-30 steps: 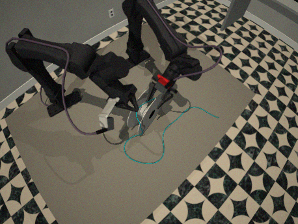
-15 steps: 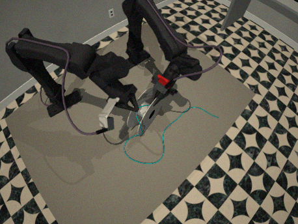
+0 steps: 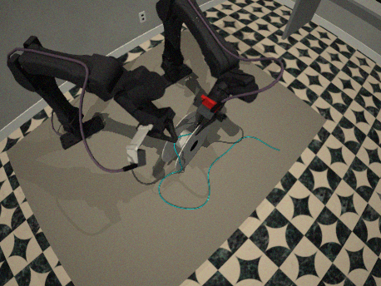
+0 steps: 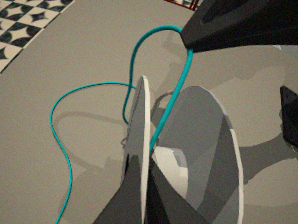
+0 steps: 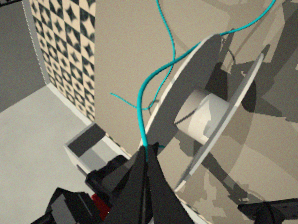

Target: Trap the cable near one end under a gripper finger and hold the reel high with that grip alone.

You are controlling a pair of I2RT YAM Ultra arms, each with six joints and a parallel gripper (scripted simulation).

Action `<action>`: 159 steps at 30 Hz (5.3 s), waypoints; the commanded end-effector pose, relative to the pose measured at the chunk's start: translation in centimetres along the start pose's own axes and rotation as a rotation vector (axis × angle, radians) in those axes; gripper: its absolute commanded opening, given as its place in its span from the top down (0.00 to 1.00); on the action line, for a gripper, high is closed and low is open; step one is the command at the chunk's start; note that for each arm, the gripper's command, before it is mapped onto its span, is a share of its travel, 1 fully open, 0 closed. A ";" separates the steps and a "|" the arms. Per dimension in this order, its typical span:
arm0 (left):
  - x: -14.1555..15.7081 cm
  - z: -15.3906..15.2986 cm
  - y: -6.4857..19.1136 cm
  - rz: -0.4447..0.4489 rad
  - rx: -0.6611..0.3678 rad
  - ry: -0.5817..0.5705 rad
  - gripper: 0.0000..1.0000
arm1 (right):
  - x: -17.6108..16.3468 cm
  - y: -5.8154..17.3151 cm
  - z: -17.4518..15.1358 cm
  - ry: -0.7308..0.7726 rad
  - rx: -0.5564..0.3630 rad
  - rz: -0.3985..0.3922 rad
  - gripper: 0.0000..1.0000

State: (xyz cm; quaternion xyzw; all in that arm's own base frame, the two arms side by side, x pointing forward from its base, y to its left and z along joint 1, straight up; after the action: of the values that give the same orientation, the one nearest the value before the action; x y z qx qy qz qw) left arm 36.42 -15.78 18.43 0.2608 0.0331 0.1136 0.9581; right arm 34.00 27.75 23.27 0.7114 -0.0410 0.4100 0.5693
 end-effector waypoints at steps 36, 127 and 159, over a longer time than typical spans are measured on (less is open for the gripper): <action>0.0 0.9 0.9 0.027 -0.015 -0.039 1.00 | 1.6 2.8 2.0 0.002 0.001 0.042 0.70; 0.0 8.1 5.0 0.020 -0.021 -0.033 1.00 | 4.0 9.6 14.7 0.351 -0.208 0.233 0.70; 0.4 9.9 6.0 0.025 -0.024 -0.040 1.00 | 3.2 17.2 22.3 0.921 -0.738 0.349 0.70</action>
State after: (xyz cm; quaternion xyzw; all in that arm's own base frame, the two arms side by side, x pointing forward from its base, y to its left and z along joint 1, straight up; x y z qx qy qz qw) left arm 36.59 -15.39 27.54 0.2776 0.0368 0.1210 0.9523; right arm 39.43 5.42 35.99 0.2783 -0.0385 0.7012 0.6552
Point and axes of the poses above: on each arm, the point where the finger pads meet when closed, its own y axis back along the fingers, its own x axis across the jaws, z = x × y, the point moved 1 cm from there along y, back along the fingers, and after that the axes turned 1 degree about -y, right-handed, at the moved point
